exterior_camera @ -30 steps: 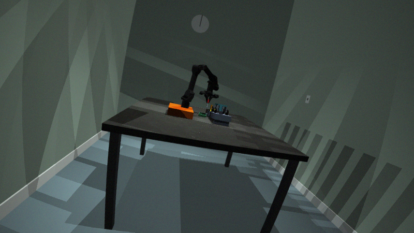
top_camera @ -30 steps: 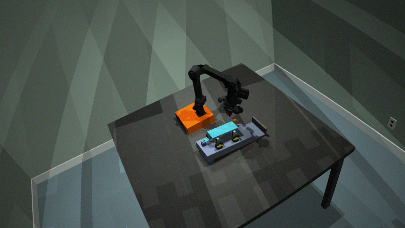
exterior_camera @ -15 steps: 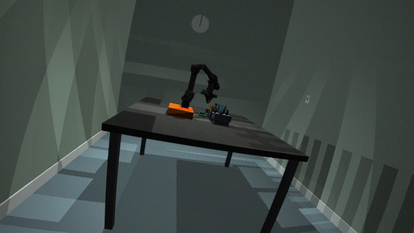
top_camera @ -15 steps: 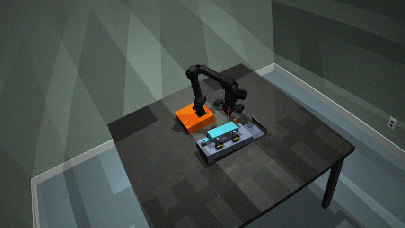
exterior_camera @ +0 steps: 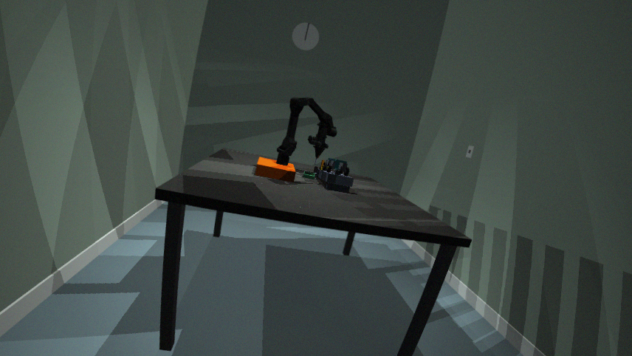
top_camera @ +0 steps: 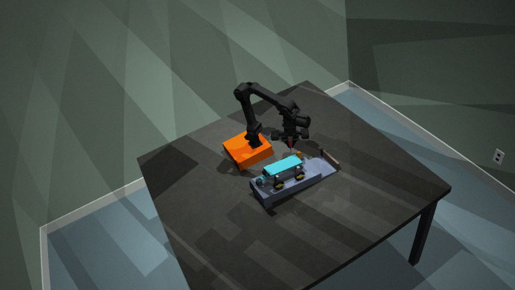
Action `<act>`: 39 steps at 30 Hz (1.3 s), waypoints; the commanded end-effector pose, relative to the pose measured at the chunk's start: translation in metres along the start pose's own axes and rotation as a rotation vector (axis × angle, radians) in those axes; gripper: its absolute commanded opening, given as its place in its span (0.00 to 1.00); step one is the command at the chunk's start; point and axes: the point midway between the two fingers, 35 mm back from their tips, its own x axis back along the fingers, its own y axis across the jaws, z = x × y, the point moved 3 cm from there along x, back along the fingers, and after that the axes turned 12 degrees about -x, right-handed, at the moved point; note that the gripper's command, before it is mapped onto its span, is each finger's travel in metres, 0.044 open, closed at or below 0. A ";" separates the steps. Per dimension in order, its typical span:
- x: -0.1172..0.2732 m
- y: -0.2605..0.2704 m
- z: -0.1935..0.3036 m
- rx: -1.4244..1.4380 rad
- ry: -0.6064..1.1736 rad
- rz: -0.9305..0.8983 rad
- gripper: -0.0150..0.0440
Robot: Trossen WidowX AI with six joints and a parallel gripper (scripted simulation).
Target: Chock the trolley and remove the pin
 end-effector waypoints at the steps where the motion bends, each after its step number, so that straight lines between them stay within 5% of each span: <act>1: 0.002 0.001 0.001 0.114 -0.014 0.032 0.25; 39: -0.043 0.015 -0.018 0.352 -0.100 0.212 0.25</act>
